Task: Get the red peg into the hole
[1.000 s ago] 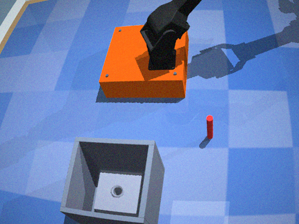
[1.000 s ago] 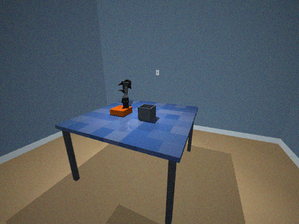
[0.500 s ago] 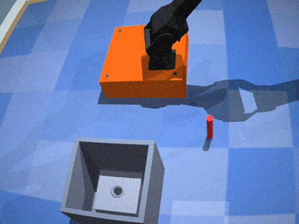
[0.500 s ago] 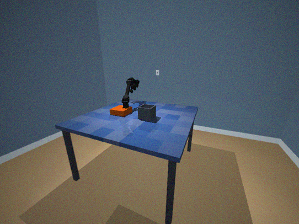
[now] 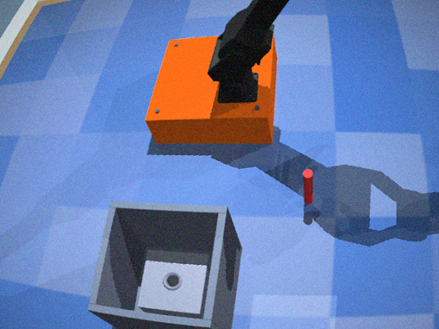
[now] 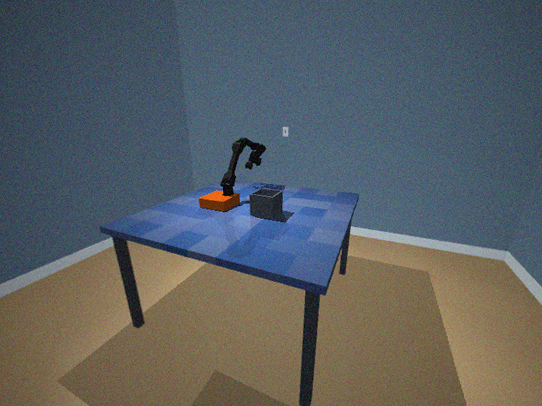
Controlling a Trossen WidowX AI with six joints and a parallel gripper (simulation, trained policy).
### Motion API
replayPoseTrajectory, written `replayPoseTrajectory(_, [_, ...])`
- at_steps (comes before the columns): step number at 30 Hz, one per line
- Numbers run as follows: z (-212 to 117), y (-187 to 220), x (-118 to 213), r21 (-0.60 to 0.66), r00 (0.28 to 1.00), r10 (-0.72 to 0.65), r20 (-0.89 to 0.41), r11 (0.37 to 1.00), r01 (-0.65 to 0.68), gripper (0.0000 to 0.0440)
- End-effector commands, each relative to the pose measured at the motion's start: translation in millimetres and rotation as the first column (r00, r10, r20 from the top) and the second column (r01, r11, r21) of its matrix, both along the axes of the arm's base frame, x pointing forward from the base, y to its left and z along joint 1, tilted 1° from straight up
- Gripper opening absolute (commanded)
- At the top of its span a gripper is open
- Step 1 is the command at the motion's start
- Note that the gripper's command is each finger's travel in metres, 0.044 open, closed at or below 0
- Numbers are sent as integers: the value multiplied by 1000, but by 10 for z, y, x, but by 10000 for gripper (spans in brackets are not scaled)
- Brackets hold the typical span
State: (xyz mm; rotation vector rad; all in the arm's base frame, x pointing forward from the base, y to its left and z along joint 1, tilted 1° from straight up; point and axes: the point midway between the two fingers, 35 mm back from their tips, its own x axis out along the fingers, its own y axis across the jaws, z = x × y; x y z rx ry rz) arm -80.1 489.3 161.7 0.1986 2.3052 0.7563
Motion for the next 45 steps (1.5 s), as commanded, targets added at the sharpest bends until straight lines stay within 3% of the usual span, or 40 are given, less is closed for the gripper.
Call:
replayPoseTrajectory(1, [-43, -87, 333, -62, 994, -97, 46, 993, 100, 440])
replayPoseTrajectory(13, [-152, -572, 1400, -230, 895, -382, 229, 873, 431, 440])
replayPoseTrajectory(20, [-187, -1029, 1944, -297, 789, -503, 353, 740, 604, 440])
replayPoseTrajectory(27, [-209, -1618, 2371, -347, 662, -579, 476, 568, 746, 440])
replayPoseTrajectory(36, [-242, -2465, 2618, -400, 510, -613, 603, 321, 858, 440])
replayPoseTrajectory(45, [-405, -3039, 2574, -447, 435, -598, 673, 139, 884, 440])
